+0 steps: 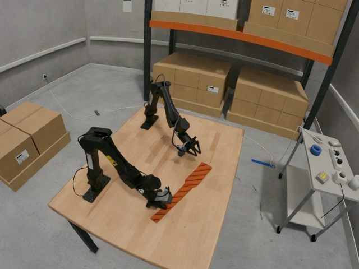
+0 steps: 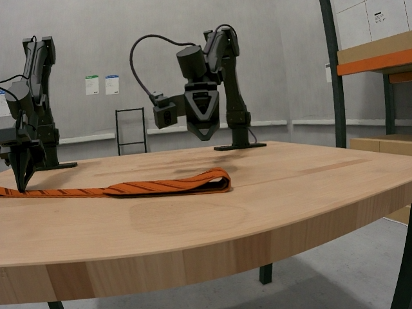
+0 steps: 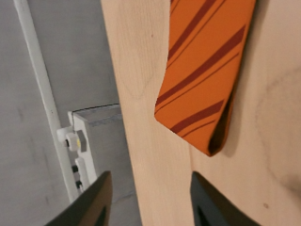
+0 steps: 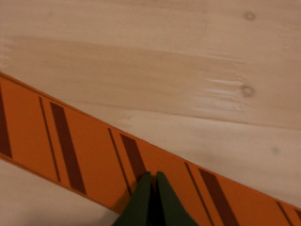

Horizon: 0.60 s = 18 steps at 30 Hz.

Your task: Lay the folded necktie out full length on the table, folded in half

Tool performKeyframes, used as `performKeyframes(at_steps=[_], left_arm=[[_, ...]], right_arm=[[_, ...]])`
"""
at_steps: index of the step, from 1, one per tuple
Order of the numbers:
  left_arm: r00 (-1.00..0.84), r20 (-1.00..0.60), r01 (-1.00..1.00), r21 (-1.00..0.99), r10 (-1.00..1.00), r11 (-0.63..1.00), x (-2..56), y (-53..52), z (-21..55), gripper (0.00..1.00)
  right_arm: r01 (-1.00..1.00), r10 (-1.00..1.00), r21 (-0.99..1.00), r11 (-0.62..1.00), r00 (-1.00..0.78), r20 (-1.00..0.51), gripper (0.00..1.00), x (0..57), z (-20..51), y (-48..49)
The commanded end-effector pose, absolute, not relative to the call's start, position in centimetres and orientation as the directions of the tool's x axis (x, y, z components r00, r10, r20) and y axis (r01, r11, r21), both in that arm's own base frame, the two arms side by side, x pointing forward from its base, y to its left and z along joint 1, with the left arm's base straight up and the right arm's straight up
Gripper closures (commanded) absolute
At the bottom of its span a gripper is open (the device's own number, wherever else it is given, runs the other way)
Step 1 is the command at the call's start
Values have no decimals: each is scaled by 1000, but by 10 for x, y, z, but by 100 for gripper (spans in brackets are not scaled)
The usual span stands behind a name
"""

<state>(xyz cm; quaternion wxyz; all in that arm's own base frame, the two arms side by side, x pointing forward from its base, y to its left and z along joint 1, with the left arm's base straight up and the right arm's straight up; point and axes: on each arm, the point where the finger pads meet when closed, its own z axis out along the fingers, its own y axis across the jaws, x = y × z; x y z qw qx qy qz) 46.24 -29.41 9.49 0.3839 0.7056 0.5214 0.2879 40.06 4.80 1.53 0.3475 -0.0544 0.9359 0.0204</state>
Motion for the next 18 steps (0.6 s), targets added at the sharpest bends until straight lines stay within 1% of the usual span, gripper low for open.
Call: performKeyframes(at_steps=[1, 18], left_arm=[[287, 0, 508, 848, 958, -152, 465, -302, 99, 57], [287, 0, 508, 848, 958, -152, 465, -302, 85, 57]], right_arm=[[-121, -93, 0, 993, -760, -643, 96, 398, 9, 46], [-121, -93, 0, 993, -760, -643, 96, 398, 9, 46]])
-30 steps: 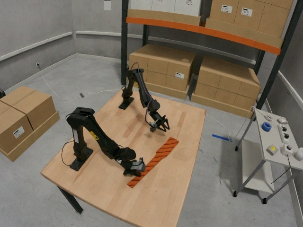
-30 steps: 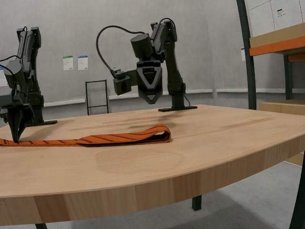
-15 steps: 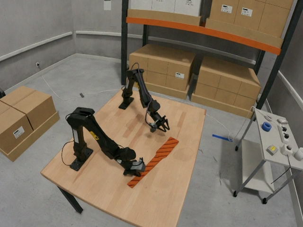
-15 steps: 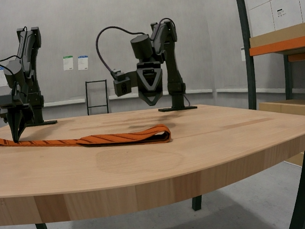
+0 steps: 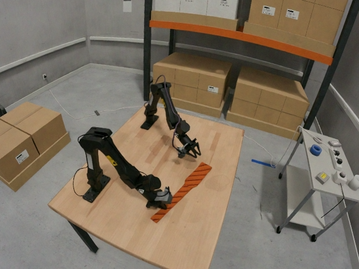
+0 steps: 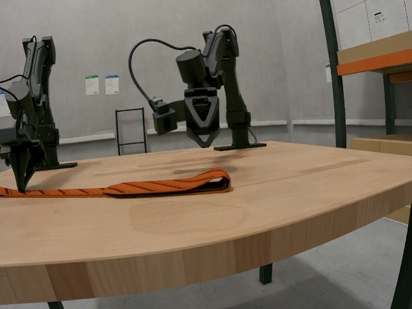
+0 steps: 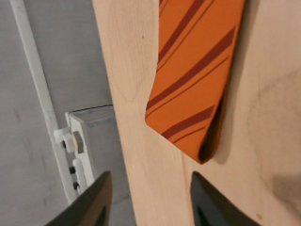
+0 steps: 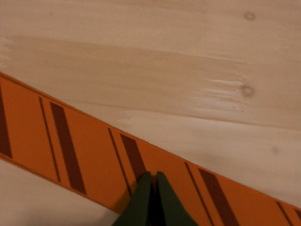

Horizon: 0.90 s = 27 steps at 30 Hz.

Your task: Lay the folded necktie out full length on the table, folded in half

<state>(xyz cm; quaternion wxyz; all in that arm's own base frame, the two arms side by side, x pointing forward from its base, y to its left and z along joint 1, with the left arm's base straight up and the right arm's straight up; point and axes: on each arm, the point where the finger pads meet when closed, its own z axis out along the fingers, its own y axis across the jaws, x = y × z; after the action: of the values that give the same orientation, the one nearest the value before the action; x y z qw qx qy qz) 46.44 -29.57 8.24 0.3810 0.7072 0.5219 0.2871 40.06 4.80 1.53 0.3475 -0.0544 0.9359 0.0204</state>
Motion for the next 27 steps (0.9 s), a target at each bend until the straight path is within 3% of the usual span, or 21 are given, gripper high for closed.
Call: performKeyframes(at_steps=[1, 27], left_arm=[[287, 0, 508, 848, 958, -152, 465, -302, 84, 57], [287, 0, 508, 848, 958, -152, 465, -302, 55, 57]], right_arm=[[-121, -93, 0, 993, -760, -643, 96, 398, 9, 46], [-121, -93, 0, 993, -760, -643, 96, 398, 9, 46]])
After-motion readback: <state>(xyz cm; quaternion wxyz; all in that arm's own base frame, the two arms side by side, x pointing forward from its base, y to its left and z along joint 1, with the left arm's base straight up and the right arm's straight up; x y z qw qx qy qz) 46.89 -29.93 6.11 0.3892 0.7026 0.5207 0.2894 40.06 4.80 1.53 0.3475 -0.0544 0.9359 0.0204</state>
